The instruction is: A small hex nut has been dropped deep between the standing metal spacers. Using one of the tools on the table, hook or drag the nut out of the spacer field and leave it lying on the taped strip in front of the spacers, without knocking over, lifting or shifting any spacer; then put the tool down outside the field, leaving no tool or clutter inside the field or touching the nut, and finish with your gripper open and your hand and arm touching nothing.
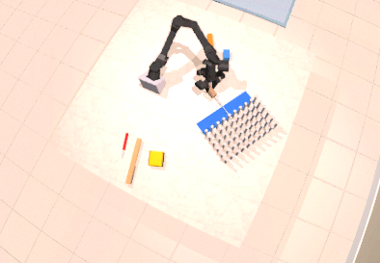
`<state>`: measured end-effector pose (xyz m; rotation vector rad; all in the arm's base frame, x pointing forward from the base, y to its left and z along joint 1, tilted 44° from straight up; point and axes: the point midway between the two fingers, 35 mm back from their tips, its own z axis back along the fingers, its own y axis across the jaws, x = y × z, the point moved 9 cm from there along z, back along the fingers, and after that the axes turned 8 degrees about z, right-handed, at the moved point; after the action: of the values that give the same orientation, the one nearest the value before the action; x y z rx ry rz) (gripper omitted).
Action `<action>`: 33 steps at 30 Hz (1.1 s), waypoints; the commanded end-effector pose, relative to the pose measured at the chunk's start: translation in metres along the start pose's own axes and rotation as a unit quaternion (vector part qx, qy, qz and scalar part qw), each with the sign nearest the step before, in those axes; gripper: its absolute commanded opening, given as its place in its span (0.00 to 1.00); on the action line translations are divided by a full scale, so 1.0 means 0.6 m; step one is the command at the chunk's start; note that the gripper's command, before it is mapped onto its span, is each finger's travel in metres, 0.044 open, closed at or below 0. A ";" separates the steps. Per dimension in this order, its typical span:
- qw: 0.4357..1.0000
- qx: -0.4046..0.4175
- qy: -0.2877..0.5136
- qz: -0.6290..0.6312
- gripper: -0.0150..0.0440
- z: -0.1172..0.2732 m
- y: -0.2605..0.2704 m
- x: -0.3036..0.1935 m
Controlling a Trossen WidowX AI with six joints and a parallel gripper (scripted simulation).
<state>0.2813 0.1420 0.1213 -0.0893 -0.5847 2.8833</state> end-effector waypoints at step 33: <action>1.000 0.002 0.000 -0.003 0.25 0.014 -0.004 0.040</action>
<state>0.2607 0.1461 0.1288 -0.0881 -0.5855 2.8824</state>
